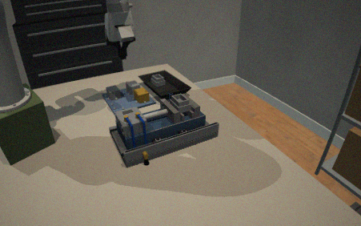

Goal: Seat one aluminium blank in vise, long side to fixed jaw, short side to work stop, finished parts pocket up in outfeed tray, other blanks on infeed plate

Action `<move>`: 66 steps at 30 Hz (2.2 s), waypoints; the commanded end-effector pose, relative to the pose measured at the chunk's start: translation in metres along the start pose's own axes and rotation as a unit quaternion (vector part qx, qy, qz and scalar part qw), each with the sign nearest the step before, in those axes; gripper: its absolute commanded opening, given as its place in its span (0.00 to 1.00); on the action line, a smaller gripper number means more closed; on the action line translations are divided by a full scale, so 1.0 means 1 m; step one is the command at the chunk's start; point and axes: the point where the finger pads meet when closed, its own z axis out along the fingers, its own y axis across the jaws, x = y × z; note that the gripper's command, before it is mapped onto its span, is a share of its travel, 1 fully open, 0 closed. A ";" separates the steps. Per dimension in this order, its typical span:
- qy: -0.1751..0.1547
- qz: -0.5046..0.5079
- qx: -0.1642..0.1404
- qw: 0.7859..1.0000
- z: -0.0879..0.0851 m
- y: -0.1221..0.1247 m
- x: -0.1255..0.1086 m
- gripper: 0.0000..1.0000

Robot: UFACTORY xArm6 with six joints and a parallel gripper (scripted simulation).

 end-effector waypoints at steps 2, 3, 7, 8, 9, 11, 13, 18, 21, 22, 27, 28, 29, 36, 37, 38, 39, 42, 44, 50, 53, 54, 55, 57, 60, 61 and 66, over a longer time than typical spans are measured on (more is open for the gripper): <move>-0.001 0.000 0.002 1.000 -0.001 -0.001 -0.001 0.00; -0.001 0.000 0.002 1.000 -0.001 -0.001 -0.001 0.00; -0.001 0.000 0.002 1.000 -0.001 -0.001 -0.001 0.00; -0.001 0.000 0.002 1.000 -0.001 -0.001 -0.001 0.00; -0.001 0.000 0.002 1.000 -0.001 -0.001 -0.001 0.00; -0.001 0.000 0.002 1.000 -0.001 -0.001 -0.001 0.00; -0.001 0.000 0.002 1.000 -0.001 -0.001 -0.001 0.00; -0.001 0.000 0.002 1.000 -0.001 -0.001 -0.001 0.00; -0.001 0.000 0.002 1.000 -0.001 -0.001 -0.001 0.00; -0.001 0.000 0.002 1.000 -0.001 -0.001 -0.001 0.00; -0.001 0.000 0.002 1.000 0.001 -0.001 -0.001 0.00; -0.001 0.000 0.002 1.000 0.001 -0.001 -0.001 0.00; -0.001 0.000 0.002 1.000 0.002 -0.001 -0.001 0.00; -0.001 0.000 0.002 1.000 0.011 -0.002 -0.001 0.00; -0.001 0.000 0.002 1.000 0.013 -0.002 -0.001 0.00; -0.001 0.000 0.002 1.000 0.014 -0.002 -0.001 0.00; -0.001 0.000 0.002 1.000 0.016 -0.002 -0.001 0.00; -0.001 0.000 0.002 1.000 0.022 -0.002 -0.001 0.00; -0.001 0.000 0.002 1.000 0.022 -0.002 -0.001 0.00; -0.001 0.000 0.002 1.000 0.035 -0.002 -0.002 0.00; -0.001 0.000 0.002 1.000 0.041 -0.002 -0.002 0.00; -0.001 0.000 0.002 1.000 0.044 -0.002 -0.002 0.00; -0.001 0.000 0.002 1.000 0.046 -0.002 -0.002 0.00; -0.001 0.000 0.002 1.000 0.049 -0.002 -0.002 0.00; -0.001 0.000 0.002 1.000 0.053 -0.002 -0.002 0.00; -0.001 0.000 0.002 1.000 0.053 -0.002 -0.002 0.00; -0.001 0.000 0.002 1.000 0.061 -0.002 -0.002 0.00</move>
